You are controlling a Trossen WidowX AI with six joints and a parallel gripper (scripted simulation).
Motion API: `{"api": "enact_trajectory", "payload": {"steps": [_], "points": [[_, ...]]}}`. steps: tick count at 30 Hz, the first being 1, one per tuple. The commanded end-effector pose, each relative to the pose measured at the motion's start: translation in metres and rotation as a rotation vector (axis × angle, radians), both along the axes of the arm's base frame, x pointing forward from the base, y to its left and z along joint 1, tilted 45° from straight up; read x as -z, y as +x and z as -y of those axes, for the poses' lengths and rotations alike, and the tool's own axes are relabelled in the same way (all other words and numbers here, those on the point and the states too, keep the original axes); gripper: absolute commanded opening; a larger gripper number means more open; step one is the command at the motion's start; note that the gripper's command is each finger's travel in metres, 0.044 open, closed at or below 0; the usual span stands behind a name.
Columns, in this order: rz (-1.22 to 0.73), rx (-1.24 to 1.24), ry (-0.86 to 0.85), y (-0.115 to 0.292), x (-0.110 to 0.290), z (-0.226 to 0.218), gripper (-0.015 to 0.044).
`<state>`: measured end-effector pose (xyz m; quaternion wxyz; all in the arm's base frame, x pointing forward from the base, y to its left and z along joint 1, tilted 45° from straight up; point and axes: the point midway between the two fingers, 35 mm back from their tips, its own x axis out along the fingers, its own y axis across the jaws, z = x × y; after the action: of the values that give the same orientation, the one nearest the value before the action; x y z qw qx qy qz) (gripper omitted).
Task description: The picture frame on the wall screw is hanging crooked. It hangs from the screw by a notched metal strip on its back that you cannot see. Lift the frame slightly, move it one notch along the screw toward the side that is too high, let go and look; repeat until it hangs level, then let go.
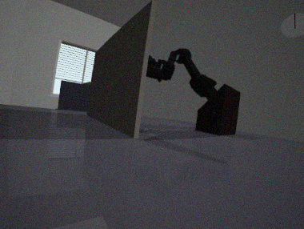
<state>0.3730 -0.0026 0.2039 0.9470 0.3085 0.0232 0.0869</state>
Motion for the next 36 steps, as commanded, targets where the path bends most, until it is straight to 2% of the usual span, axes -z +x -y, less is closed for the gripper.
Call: {"api": "enact_trajectory", "payload": {"steps": [1,26,36], "points": [[0.004,-0.011,0.002,0.0001,-0.0003,-0.0009,0.0],[0.0,-0.003,0.005,0.0007,0.0019,0.0022,0.0],[-0.016,-0.004,0.087,0.0009,0.0024,0.0031,0.0]]}}
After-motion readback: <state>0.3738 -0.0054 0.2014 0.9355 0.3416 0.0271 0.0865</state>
